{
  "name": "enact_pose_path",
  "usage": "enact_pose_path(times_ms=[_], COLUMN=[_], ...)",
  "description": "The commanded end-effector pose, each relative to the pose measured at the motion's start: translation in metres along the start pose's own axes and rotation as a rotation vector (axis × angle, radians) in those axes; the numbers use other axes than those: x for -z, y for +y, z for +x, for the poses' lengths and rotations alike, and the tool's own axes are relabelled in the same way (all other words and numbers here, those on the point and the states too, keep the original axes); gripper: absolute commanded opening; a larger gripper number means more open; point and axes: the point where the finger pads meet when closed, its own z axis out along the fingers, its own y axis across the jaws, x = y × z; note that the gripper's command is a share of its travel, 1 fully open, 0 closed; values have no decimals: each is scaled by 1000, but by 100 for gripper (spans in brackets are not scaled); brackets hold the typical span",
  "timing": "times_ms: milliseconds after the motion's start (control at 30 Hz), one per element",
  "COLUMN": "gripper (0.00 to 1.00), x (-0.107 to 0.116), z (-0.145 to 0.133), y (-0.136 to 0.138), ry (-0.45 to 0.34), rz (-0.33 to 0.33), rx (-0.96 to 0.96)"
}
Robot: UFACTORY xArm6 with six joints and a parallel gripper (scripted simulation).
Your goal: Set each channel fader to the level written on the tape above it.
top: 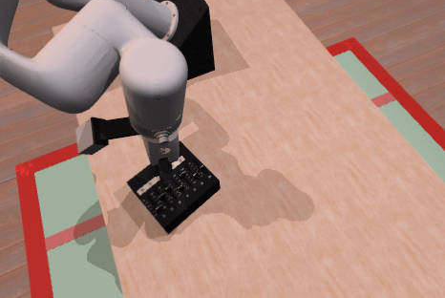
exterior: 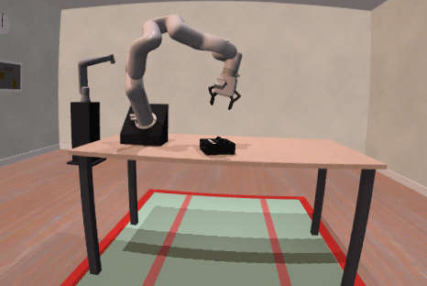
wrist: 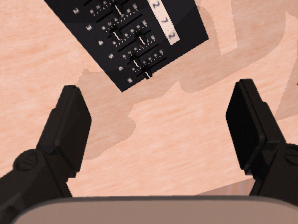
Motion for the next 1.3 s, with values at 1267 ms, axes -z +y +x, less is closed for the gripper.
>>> enact_pose_path(times_ms=[1267], gripper=[100], x=[4], z=[-1], y=[1], ry=[162], rz=[-175], rx=[-1052])
